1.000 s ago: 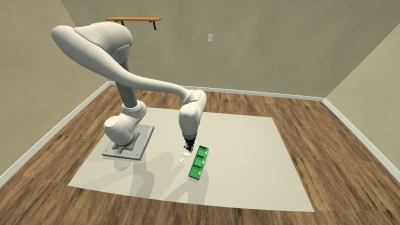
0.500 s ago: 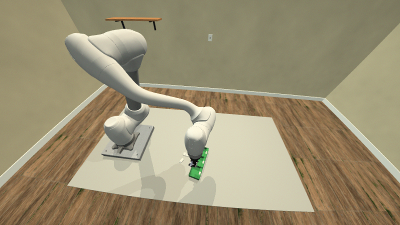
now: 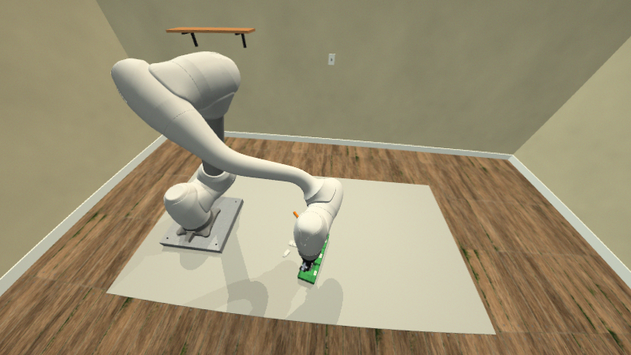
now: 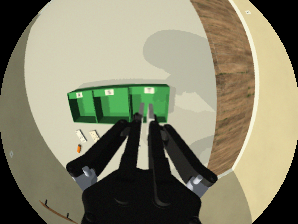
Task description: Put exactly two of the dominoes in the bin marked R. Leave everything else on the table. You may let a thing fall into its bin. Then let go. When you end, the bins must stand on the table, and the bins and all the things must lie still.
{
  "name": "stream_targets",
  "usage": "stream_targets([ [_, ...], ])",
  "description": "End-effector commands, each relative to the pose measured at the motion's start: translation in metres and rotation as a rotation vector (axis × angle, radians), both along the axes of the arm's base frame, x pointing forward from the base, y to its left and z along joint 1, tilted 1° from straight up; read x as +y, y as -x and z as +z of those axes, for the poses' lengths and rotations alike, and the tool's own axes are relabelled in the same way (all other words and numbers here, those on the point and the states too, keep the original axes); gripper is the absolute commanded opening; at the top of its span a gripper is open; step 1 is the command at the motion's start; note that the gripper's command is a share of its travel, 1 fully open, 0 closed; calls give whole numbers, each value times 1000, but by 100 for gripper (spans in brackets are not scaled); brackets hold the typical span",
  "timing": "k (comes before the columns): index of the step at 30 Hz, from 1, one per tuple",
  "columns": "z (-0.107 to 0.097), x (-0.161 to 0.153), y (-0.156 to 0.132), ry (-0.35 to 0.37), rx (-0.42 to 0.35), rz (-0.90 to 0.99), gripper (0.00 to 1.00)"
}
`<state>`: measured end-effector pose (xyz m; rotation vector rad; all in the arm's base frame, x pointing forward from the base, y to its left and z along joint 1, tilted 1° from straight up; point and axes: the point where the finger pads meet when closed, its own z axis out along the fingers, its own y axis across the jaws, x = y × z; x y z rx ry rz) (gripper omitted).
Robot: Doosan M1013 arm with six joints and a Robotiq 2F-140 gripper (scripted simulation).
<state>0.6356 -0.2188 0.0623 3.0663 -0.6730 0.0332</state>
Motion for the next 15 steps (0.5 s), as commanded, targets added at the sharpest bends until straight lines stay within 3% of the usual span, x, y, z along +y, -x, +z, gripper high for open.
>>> stream_targets([
  [1,-5,0,0,0,0,0,5],
  [15,-38,0,-1,0,0,0,5],
])
